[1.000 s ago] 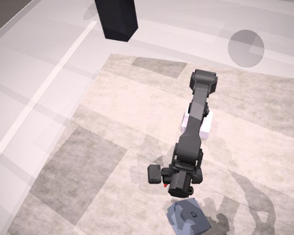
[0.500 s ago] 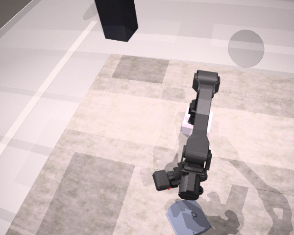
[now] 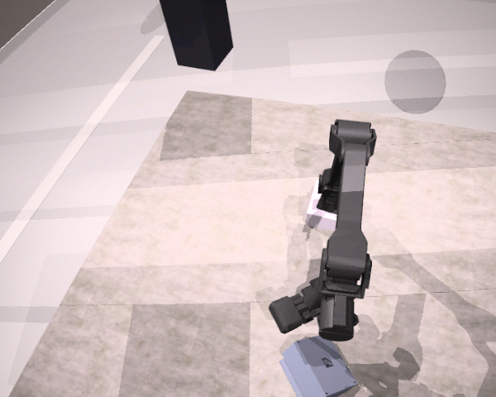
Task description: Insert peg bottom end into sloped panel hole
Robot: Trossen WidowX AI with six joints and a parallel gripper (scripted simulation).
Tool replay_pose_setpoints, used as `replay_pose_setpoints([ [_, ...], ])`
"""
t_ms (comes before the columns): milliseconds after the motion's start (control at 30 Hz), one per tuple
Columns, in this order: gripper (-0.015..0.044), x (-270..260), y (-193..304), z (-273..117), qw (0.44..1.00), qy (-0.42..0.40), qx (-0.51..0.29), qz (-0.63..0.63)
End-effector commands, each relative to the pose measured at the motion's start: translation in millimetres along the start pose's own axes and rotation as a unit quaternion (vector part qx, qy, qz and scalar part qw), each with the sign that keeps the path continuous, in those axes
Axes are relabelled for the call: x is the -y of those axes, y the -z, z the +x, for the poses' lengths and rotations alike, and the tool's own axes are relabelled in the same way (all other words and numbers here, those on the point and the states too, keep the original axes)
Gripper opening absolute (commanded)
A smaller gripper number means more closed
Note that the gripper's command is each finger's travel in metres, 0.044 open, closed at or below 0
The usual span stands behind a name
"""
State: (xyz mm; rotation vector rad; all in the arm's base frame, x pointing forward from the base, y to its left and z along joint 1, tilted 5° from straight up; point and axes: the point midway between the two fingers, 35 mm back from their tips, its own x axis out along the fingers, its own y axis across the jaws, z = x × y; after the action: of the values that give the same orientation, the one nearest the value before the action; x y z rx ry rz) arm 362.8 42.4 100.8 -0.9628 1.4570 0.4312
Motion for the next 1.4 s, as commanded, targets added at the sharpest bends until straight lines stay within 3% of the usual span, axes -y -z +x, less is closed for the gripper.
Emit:
replay_pose_setpoints([
  [0, 0.0, 0, -4, -3, 1.0, 0.008, 0.002, -0.023],
  [1367, 0.0, -30, -43, -29, 0.951, 0.077, -0.007, -0.299],
])
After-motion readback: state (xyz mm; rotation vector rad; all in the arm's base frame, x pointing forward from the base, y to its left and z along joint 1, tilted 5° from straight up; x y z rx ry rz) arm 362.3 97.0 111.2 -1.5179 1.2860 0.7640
